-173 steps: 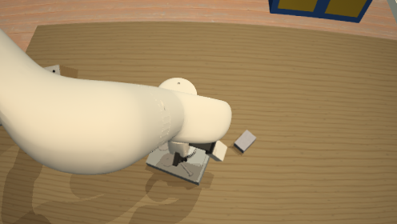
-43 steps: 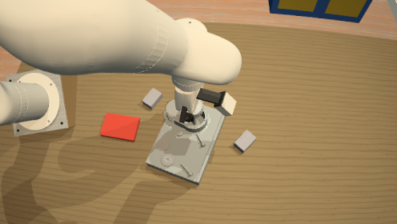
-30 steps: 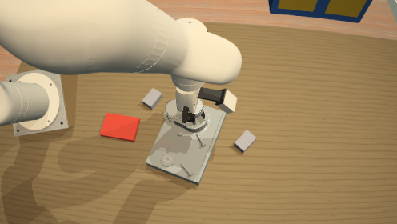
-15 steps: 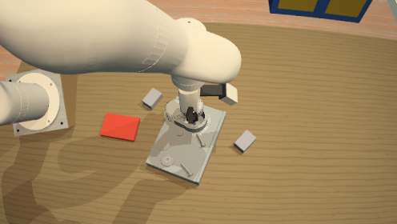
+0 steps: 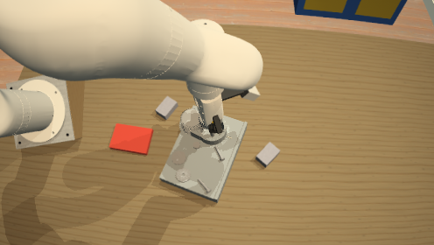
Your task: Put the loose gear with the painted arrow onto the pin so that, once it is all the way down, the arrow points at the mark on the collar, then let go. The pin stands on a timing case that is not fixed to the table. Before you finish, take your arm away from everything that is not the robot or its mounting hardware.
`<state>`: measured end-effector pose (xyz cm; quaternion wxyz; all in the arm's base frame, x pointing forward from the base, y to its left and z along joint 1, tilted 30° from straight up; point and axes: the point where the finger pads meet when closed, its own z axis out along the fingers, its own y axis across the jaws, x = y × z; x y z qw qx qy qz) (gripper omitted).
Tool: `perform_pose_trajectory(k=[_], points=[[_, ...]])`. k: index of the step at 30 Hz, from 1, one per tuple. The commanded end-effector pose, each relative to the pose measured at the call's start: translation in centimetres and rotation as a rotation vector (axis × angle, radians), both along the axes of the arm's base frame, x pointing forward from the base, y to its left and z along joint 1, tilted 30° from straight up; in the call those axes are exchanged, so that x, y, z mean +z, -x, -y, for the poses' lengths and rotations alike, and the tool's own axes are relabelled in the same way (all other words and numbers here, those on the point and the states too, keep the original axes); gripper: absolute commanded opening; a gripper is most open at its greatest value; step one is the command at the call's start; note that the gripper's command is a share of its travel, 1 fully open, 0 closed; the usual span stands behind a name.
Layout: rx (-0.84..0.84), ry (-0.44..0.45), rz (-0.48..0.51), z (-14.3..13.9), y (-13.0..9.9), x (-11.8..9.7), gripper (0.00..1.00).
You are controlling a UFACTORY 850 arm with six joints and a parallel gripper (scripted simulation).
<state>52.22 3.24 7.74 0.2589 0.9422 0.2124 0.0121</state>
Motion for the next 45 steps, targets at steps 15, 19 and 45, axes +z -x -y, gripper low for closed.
perform_pose_trajectory(k=[15,19,45], points=[[0.525,0.074,-0.304,-0.05,-0.08,0.07,0.00],[0.654,0.093,-0.375,-0.05,-0.08,0.07,0.00],[1.252,0.181,-0.705,-0.05,-0.08,0.07,0.00]])
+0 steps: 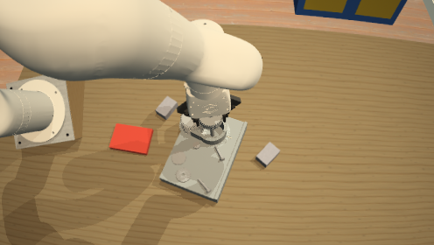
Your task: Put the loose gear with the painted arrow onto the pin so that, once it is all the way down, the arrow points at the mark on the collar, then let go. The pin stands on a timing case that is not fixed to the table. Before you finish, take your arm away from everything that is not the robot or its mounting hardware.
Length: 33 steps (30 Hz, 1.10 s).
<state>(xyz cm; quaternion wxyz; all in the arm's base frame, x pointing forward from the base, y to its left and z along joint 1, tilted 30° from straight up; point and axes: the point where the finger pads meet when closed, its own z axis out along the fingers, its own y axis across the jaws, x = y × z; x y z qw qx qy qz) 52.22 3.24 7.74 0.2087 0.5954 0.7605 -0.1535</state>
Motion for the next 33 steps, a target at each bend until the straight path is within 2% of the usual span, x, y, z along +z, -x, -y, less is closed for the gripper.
perform_pose_trajectory(k=[1,12,33], points=[[0.082,0.010,-0.061,-0.05,-0.08,0.07,0.00],[0.248,0.034,-0.152,-0.05,-0.08,0.07,0.00],[0.329,0.046,-0.197,-0.05,-0.08,0.07,0.00]])
